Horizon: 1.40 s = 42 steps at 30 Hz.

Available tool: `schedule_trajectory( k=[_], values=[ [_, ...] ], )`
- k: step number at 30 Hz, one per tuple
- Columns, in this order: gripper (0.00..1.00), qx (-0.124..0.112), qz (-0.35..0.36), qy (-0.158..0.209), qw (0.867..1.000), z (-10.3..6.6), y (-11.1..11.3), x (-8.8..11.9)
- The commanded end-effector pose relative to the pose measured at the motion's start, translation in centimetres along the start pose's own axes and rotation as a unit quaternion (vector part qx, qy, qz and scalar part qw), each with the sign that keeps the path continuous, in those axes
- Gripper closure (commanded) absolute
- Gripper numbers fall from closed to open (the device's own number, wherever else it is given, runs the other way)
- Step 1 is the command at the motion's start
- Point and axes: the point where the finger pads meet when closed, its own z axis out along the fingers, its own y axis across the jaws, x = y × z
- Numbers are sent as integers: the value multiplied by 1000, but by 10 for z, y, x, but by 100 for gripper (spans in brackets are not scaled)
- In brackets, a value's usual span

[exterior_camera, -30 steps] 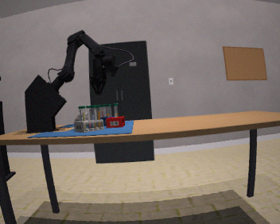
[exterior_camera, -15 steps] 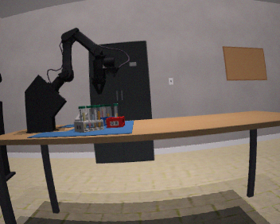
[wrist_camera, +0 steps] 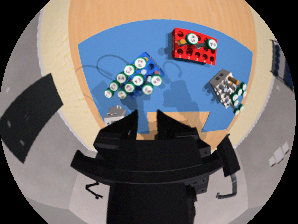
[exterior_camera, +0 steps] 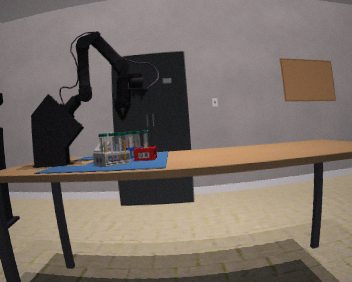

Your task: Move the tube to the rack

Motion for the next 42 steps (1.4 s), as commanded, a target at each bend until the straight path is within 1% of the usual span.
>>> schedule_trajectory(
  k=[1, 3, 4, 16, 17, 20, 21, 24, 27, 31, 33, 34, 37, 38, 39, 40, 42],
  values=[
    [70, 42, 39, -35, 998, -4, 8, -16],
    [70, 42, 39, -35, 998, -4, 8, -16],
    [70, 43, 38, -33, 998, -3, 12, -14],
    [70, 45, 37, -30, 998, 3, 71, 0],
    [70, 45, 37, -30, 998, 3, 73, 1],
    [70, 45, 37, -30, 998, 3, 73, 0],
    [70, 32, 45, -41, 998, -5, 73, -5],
    [70, 38, 51, -43, 997, -5, 67, -7],
    [70, 38, 51, -44, 997, -5, 65, -7],
    [70, 50, 38, -30, 998, 3, 57, 8],
    [70, 49, 37, -29, 998, 3, 58, 10],
    [70, 42, 40, -34, 998, -1, 62, 5],
    [70, 40, 40, -34, 998, -1, 63, 5],
    [70, 42, 39, -37, 998, 5, 61, 6],
    [70, 53, 37, -32, 997, 11, 58, 7],
    [70, 56, 34, -25, 998, 17, 58, 10],
    [70, 52, 34, -21, 998, 21, 59, 11]
  ],
)
